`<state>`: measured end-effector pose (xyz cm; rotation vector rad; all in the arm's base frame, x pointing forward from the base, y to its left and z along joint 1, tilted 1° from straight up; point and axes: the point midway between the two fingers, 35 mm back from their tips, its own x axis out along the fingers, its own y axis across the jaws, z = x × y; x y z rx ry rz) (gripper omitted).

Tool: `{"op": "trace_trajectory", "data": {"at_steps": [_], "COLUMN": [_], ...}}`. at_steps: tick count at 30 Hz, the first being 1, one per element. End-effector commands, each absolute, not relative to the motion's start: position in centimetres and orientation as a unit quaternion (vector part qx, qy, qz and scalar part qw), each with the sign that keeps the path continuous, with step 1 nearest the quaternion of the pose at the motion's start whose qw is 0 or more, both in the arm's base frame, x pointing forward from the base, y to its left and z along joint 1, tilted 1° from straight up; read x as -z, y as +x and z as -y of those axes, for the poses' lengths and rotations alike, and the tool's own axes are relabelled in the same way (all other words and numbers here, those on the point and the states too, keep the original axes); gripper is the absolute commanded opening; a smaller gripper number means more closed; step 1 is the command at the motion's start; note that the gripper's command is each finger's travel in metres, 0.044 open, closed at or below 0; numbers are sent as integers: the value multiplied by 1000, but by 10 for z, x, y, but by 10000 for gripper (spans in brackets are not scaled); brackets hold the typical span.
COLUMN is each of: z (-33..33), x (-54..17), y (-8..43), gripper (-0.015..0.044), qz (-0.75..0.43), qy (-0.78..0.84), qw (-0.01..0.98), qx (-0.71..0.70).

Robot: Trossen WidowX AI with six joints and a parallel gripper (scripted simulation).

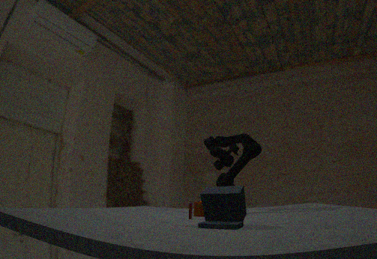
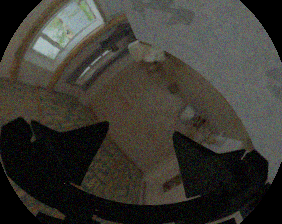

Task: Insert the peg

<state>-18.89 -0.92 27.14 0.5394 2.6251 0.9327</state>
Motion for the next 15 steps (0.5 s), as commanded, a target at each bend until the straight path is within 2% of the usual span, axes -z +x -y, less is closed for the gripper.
{"op": "trace_trajectory", "data": {"at_steps": [1,2,15], "z": [10,11,48], "x": [-271,-271,-264], "y": [-189,-189,-193], "gripper": [426,440,440], "qz": [-915,-918,-965], "qy": [187,185,122], "qw": [151,150,137], "qx": [-323,-318,-189]}}
